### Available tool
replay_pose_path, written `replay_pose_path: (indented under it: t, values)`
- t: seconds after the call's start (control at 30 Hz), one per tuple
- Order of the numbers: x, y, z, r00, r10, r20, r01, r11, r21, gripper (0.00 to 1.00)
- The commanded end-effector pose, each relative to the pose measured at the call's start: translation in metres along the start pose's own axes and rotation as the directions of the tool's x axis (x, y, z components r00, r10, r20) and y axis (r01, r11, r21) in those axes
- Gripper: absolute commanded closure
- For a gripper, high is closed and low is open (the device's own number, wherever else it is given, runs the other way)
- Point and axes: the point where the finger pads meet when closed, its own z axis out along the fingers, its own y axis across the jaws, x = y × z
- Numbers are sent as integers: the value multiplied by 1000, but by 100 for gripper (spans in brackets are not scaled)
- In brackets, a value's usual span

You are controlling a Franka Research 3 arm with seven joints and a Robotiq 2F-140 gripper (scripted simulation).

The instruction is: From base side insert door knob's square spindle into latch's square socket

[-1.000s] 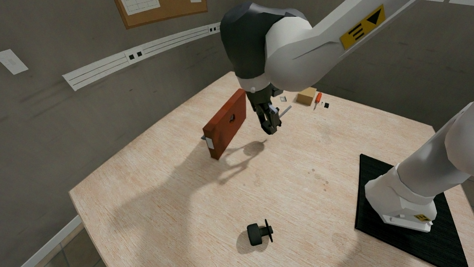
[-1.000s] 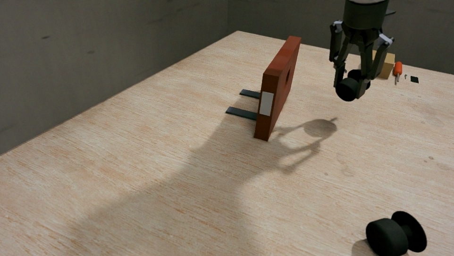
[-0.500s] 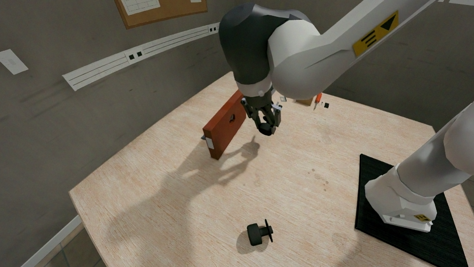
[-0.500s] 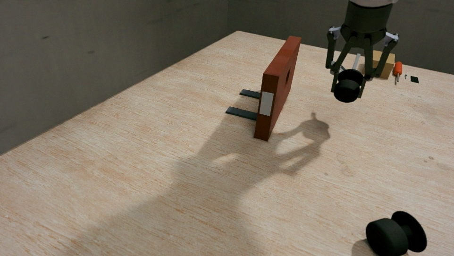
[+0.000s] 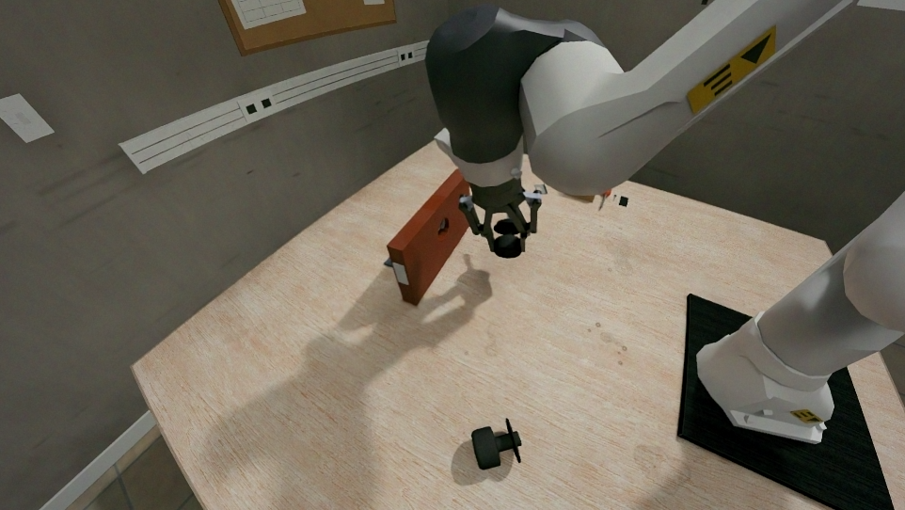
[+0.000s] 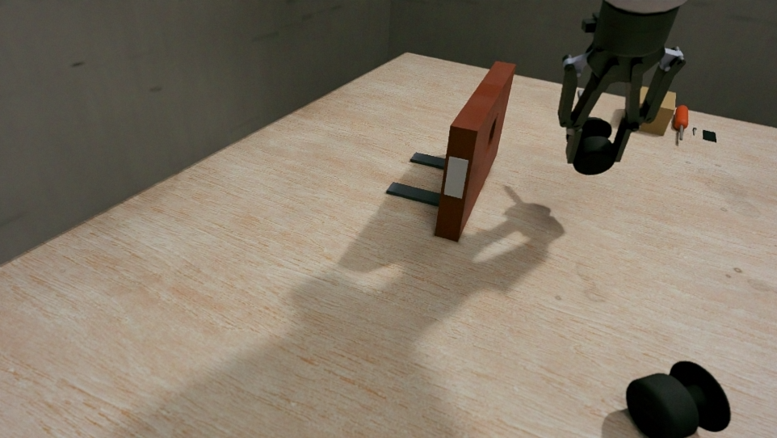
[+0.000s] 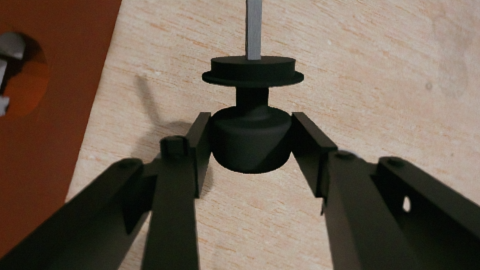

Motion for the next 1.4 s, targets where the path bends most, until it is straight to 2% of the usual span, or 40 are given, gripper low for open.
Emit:
replay_pose_path:
  t: [0.0, 0.2, 0.43, 0.5, 0.53, 1.0, 1.07, 1.1, 1.37]
  values:
    - [2, -3, -3, 962, -272, 23, 271, 962, 39, 58]
    - [2, -4, -3, 911, -412, 20, 411, 910, 52, 58]
    - [2, -4, -3, 828, -560, 21, 557, 827, 70, 58]
    - [2, -4, -3, 828, -560, 21, 557, 827, 70, 58]
    - [2, -4, -3, 790, -612, 21, 609, 789, 77, 58]
    - [2, -4, -3, 560, -828, 28, 820, 559, 126, 58]
    - [2, -4, -3, 560, -828, 28, 820, 559, 126, 58]
    - [2, -4, -2, 509, -860, 26, 851, 507, 137, 58]
    - [2, -4, -2, 348, -937, 24, 922, 347, 172, 58]
